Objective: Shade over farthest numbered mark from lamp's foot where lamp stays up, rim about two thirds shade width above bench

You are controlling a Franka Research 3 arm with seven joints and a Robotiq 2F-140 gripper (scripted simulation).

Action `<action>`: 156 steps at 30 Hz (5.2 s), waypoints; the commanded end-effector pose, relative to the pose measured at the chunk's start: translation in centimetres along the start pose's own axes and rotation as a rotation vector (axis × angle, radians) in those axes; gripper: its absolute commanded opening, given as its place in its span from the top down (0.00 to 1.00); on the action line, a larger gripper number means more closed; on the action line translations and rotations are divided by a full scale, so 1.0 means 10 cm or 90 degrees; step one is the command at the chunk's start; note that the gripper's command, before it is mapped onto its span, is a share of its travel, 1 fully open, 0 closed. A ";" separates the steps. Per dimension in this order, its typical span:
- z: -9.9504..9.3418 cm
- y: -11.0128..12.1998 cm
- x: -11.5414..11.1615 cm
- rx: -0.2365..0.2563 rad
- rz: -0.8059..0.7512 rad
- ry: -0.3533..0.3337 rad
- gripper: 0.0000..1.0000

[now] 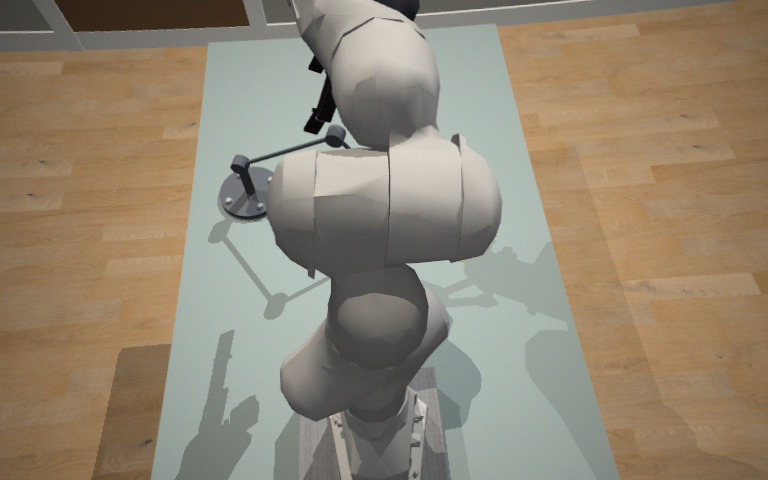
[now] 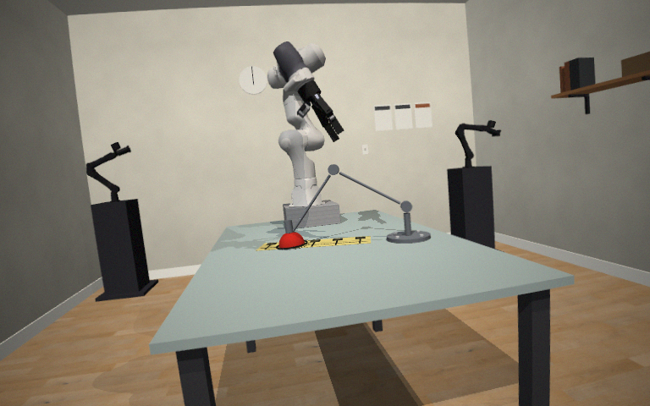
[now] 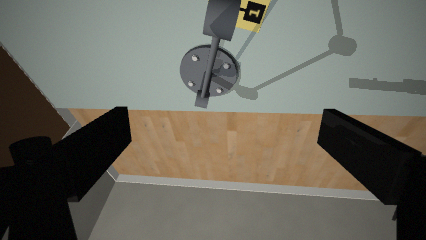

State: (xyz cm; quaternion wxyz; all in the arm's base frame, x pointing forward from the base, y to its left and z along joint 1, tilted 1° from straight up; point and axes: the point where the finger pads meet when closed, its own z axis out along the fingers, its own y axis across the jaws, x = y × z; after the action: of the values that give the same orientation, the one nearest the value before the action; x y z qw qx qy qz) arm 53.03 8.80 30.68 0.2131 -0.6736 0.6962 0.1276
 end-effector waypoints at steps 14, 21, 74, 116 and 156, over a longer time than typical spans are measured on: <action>0.11 -0.15 -0.26 0.000 0.001 0.000 0.00; 0.12 -0.27 -0.29 -0.002 -0.008 0.000 0.00; 0.12 -0.27 -0.26 -0.037 0.139 0.307 0.00; 1.08 -0.10 0.24 -0.048 0.138 0.313 0.00; 1.62 -0.08 0.49 -0.038 0.140 0.308 0.00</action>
State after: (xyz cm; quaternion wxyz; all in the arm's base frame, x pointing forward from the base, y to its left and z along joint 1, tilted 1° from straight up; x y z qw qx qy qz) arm 55.37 11.76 14.27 -0.0024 -0.6067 0.7949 0.0072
